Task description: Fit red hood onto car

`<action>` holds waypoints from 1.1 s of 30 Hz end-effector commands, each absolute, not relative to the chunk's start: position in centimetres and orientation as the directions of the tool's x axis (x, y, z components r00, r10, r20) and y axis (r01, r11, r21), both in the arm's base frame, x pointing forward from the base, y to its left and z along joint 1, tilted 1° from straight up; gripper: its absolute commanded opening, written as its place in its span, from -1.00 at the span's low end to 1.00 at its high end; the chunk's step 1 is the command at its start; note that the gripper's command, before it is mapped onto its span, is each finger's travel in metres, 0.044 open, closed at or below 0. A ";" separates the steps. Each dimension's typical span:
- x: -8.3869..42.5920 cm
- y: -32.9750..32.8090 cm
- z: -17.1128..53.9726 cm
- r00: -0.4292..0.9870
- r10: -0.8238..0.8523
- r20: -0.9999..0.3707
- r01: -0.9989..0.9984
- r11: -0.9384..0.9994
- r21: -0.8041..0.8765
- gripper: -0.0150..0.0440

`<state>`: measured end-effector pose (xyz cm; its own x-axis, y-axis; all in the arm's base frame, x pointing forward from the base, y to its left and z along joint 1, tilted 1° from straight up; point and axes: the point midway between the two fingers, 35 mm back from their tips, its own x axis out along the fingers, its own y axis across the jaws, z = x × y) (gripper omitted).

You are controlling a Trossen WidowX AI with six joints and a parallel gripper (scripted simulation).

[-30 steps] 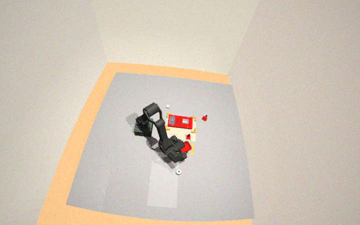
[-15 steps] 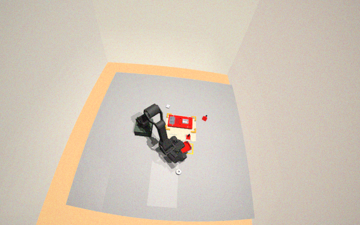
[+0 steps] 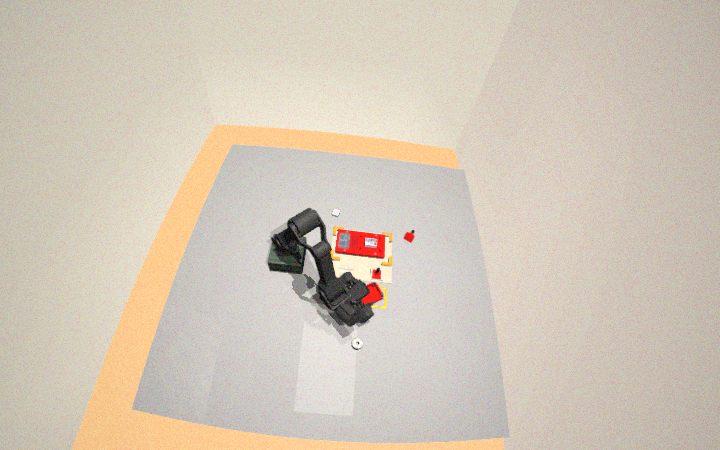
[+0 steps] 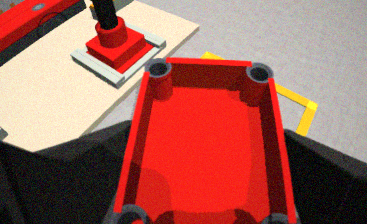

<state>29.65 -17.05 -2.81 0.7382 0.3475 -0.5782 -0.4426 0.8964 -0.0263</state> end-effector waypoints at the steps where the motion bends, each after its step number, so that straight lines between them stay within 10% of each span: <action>1: 29.7 -17.1 -2.7 0.738 0.347 -0.579 -0.442 0.896 -0.027 0.35; 11: 29.8 -17.2 0.1 0.738 0.347 -0.579 -0.442 0.896 -0.027 -0.49; 33: 29.6 -16.9 4.4 0.739 0.347 -0.578 -0.425 0.905 0.001 -0.49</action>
